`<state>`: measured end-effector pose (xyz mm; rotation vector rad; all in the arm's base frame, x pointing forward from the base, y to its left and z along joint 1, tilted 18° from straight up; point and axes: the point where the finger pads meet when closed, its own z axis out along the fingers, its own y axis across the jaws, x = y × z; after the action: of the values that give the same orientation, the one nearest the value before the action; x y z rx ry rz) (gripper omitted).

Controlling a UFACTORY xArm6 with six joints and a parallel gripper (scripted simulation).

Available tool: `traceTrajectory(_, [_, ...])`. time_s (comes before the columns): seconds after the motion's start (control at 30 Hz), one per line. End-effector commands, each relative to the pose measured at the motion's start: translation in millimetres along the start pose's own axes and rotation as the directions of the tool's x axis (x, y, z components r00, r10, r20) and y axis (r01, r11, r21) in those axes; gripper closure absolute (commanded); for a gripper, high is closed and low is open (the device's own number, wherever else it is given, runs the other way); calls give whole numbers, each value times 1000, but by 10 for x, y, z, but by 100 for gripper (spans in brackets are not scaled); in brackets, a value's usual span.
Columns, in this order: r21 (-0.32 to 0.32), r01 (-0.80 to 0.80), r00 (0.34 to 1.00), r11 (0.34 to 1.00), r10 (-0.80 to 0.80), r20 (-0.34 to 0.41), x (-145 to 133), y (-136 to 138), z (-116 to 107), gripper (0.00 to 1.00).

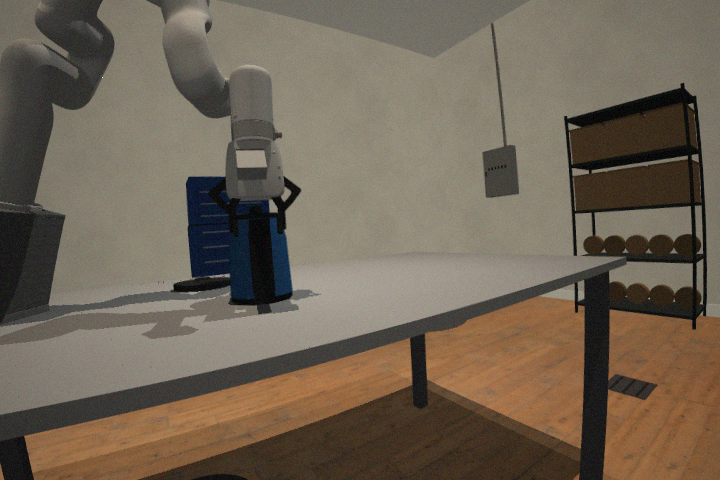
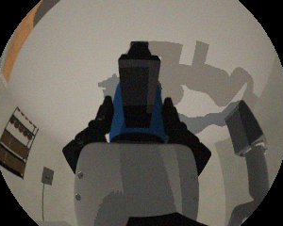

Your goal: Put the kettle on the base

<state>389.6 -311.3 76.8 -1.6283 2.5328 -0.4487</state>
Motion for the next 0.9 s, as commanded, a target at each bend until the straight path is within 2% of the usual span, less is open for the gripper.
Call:
traceTrajectory(0.0, [4,0,1000,1000,0,-1,4,-15,-11,19])
traceTrajectory(0.2, [4,0,1000,1000,0,-1,4,-15,-11,19])
traceTrajectory(0.23, [4,0,1000,1000,0,-1,4,-15,-11,100])
traceTrajectory(0.87, [4,0,1000,1000,0,-1,4,-15,-11,100])
